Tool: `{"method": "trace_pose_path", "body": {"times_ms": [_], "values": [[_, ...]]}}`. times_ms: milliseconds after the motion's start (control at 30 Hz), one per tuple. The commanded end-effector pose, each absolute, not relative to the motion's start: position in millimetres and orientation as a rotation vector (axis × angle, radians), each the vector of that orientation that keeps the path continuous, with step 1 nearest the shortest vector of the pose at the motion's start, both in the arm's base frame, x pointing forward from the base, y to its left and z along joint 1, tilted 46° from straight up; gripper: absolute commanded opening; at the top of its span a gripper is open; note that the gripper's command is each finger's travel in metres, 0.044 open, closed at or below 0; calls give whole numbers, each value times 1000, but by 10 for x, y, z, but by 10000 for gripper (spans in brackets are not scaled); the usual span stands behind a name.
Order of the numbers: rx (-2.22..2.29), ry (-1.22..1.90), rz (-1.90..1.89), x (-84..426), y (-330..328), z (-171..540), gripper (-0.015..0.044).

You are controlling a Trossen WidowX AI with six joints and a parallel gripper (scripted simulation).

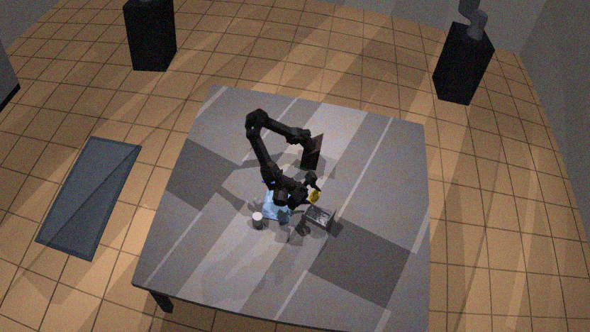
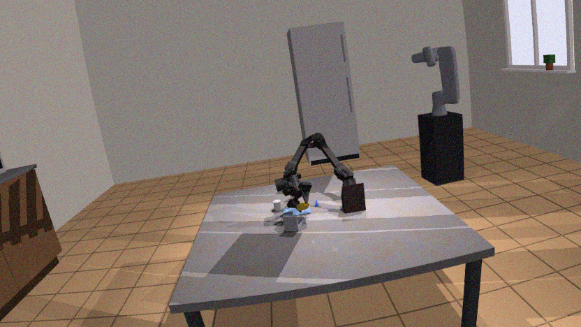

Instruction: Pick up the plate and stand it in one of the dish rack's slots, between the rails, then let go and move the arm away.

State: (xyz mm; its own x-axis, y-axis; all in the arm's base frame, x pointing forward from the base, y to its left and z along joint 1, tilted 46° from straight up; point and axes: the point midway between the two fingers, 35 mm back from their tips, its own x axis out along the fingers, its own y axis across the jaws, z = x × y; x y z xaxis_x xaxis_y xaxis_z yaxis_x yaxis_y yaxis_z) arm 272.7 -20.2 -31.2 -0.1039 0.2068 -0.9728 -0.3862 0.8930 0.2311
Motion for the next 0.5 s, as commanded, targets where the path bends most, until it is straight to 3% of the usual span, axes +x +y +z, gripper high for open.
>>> {"method": "trace_pose_path", "body": {"times_ms": [0,467], "values": [[-164,1527,585,2729,-220,-322,0],[-297,1202,823,2750,-360,-346,0]]}}
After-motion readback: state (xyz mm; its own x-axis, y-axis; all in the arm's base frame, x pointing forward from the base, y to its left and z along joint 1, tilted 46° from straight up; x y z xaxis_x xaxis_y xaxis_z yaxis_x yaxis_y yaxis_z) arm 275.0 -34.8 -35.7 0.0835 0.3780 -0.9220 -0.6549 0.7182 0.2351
